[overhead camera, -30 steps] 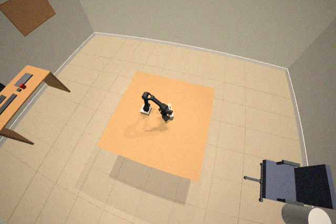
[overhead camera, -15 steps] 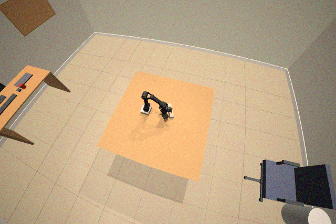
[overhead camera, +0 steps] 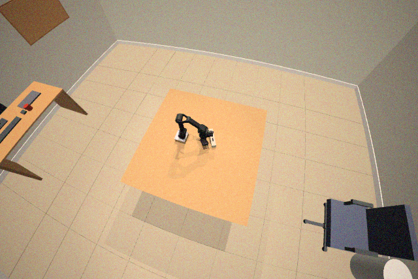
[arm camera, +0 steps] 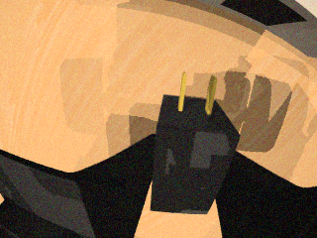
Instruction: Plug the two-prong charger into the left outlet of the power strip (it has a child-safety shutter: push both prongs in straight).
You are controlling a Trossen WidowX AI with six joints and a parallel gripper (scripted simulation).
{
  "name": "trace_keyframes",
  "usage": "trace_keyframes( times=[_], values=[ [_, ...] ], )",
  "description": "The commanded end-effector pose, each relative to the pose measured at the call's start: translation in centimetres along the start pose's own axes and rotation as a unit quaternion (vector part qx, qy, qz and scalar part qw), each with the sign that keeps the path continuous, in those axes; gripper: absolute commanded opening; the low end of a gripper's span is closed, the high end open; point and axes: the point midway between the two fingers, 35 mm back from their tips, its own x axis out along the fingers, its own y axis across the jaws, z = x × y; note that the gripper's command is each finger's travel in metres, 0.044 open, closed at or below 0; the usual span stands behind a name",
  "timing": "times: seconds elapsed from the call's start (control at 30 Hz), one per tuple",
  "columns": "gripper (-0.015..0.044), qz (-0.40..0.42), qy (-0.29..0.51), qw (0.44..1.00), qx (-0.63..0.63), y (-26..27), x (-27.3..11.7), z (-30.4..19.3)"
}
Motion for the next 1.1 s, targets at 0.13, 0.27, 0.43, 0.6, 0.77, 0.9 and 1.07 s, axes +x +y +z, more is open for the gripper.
trace_keyframes(
  times=[0.13,0.27,0.43,0.6,0.77,0.9,1.07],
  values=[
    [0.0,0.004,-0.001,1.0,0.03,1.8,0.5,-0.2],
    [0.0,0.005,0.0,0.999,0.043,2.6,0.7,-0.3],
    [0.0,0.006,0.001,0.998,0.06,3.6,1.0,-0.5],
    [0.0,0.006,0.001,0.998,0.064,3.8,1.1,-0.3],
    [0.0,0.006,0.001,0.998,0.067,3.7,1.0,0.3],
    [0.0,0.006,0.001,0.998,0.069,3.7,1.0,0.9],
    [0.0,0.007,0.001,0.997,0.073,3.8,1.0,1.6]
  ],
)
